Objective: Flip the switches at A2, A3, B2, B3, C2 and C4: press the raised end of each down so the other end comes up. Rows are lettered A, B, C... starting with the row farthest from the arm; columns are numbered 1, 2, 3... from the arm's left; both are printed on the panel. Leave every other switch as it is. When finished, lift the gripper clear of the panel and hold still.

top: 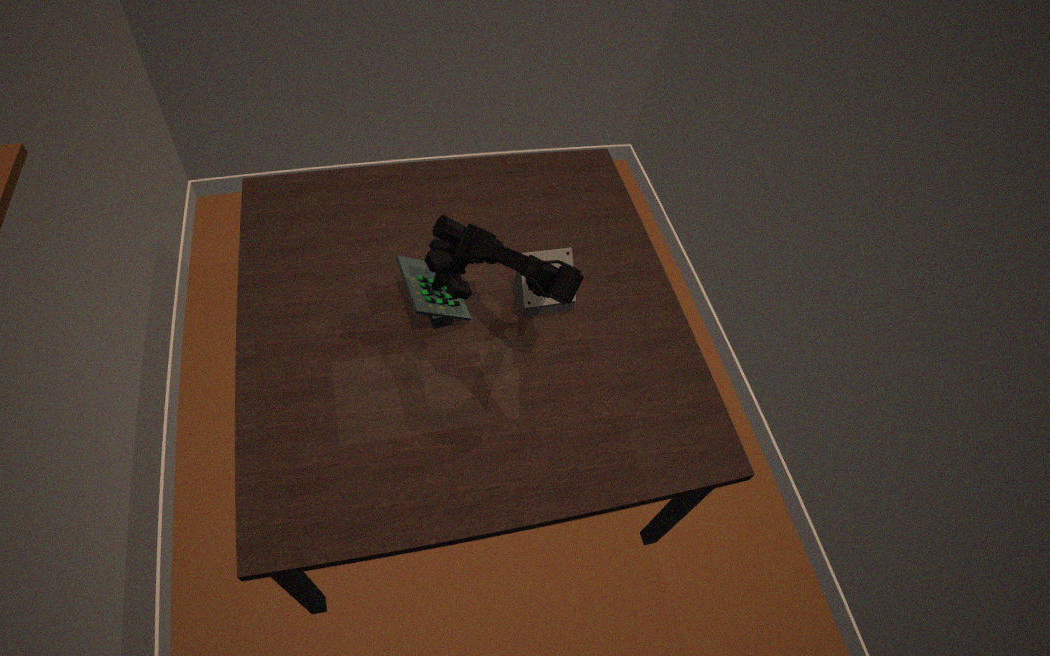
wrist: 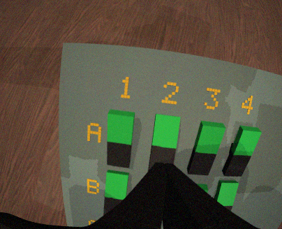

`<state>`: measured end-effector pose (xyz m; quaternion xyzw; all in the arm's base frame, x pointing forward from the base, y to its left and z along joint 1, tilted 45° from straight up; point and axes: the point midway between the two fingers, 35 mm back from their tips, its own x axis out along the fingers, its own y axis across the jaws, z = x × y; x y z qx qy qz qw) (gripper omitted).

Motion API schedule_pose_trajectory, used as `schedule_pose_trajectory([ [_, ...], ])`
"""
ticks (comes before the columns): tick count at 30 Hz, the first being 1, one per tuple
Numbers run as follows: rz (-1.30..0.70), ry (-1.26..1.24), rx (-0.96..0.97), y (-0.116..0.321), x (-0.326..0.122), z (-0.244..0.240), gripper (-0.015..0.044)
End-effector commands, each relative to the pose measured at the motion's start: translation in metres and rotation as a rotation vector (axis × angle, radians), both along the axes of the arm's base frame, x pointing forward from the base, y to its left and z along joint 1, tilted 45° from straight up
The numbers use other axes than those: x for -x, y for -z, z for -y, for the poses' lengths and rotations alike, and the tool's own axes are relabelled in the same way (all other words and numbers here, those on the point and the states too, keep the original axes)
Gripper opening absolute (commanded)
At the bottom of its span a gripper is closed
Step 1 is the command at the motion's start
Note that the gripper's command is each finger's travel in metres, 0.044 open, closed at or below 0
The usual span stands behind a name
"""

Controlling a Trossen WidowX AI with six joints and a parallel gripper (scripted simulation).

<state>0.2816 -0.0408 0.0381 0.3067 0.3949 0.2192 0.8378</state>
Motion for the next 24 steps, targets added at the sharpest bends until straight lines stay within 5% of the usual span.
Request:
schedule_pose_trajectory([
  [1, -0.013, 0.002, -0.005, 0.0057, -0.0010, -0.0046, 0.0000],
  [24, -0.013, 0.002, -0.005, 0.0084, -0.0038, -0.0079, 0.0000],
])
